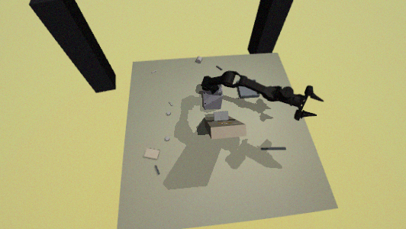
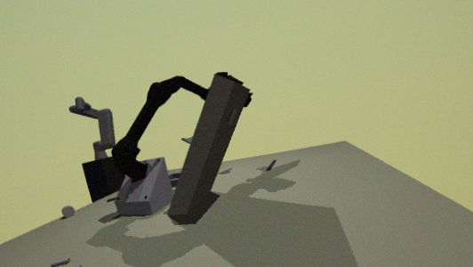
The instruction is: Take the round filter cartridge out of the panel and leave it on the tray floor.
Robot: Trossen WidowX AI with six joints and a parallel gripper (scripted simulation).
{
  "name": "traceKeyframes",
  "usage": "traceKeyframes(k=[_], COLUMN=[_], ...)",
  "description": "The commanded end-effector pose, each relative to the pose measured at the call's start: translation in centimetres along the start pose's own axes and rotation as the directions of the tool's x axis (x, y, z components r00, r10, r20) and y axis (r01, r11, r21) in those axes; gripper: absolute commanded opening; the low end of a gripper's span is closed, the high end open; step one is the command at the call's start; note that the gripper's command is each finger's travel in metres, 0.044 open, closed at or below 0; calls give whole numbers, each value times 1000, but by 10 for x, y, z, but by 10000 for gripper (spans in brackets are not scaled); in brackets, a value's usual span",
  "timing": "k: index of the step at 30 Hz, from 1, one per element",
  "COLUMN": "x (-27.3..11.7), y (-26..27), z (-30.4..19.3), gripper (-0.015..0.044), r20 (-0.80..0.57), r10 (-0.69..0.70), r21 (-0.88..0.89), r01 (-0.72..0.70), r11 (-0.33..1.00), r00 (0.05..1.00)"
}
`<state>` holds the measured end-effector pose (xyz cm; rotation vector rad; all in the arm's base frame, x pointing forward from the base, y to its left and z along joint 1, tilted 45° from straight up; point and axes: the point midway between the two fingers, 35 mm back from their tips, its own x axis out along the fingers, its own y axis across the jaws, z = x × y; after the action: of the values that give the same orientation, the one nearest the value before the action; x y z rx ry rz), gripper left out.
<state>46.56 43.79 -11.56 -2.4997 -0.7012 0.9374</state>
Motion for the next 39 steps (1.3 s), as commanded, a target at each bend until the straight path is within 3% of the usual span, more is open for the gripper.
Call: traceKeyframes(k=[1,6,11,14,27,39], x=[-1,-34,-83,-107,-186,-270], y=[0,7,18,23,42,62], z=[-1,-35,-68,-81,-110,-128], gripper=[374,243,111,103,103,103], r20=[-1,-18,-40,-51,-90,-142], r10=[6,162,337,408,595,739], r21=[16,421,789,896,989,778], r01=[-6,-140,-177,-139,144,536], r11=[1000,896,588,421,-43,-327], r00=[1000,987,941,911,798,658])
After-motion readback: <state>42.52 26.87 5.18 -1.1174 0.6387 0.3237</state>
